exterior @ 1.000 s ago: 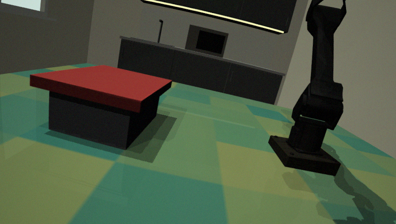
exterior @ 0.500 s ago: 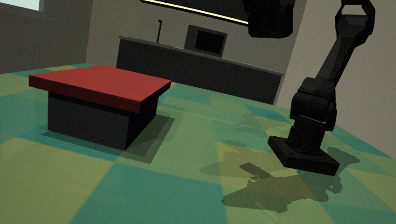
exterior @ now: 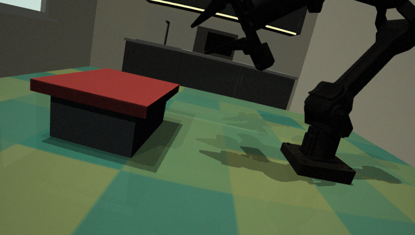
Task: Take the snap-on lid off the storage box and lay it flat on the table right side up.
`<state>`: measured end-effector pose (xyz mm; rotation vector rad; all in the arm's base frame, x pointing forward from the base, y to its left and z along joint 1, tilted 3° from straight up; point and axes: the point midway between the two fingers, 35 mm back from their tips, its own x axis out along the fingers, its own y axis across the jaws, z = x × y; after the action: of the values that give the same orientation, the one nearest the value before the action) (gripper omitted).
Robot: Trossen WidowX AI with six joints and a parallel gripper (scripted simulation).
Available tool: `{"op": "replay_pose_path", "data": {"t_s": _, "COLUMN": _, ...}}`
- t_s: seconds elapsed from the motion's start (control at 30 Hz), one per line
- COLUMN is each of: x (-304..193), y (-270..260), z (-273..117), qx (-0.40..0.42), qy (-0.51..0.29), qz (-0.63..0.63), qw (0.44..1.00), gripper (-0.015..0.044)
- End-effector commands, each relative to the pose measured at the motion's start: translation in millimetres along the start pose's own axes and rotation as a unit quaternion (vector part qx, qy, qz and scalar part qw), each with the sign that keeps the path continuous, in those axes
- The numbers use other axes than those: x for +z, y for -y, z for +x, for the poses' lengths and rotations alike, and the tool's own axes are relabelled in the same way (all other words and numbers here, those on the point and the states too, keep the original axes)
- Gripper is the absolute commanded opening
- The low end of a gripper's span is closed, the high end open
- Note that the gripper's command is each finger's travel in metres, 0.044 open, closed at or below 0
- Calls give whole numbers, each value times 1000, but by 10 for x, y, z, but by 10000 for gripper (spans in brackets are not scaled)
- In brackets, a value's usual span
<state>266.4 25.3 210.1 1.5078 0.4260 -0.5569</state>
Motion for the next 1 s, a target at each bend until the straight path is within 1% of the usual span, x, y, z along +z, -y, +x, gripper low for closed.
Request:
{"op": "replay_pose_path", "data": {"t_s": 0.0, "x": 19, "y": 11, "z": 0, "qx": -2, "qy": 4, "qz": 3, "qw": 1000, "gripper": 235}}
{"op": "replay_pose_path", "data": {"t_s": 0.13, "x": 37, "y": 35, "z": 13, "qx": -4, "qy": 7, "qz": 7, "qw": 1000, "gripper": 235}}
{"op": "replay_pose_path", "data": {"t_s": 0.37, "x": 37, "y": 526, "z": 419, "qx": -4, "qy": 7, "qz": 7, "qw": 1000, "gripper": 235}}
{"op": "replay_pose_path", "data": {"t_s": 0.57, "x": 36, "y": 537, "z": 454, "qx": -4, "qy": 7, "qz": 7, "qw": 1000, "gripper": 235}}
{"op": "replay_pose_path", "data": {"t_s": 0.97, "x": 27, "y": 515, "z": 646, "qx": -4, "qy": 7, "qz": 7, "qw": 1000, "gripper": 235}}
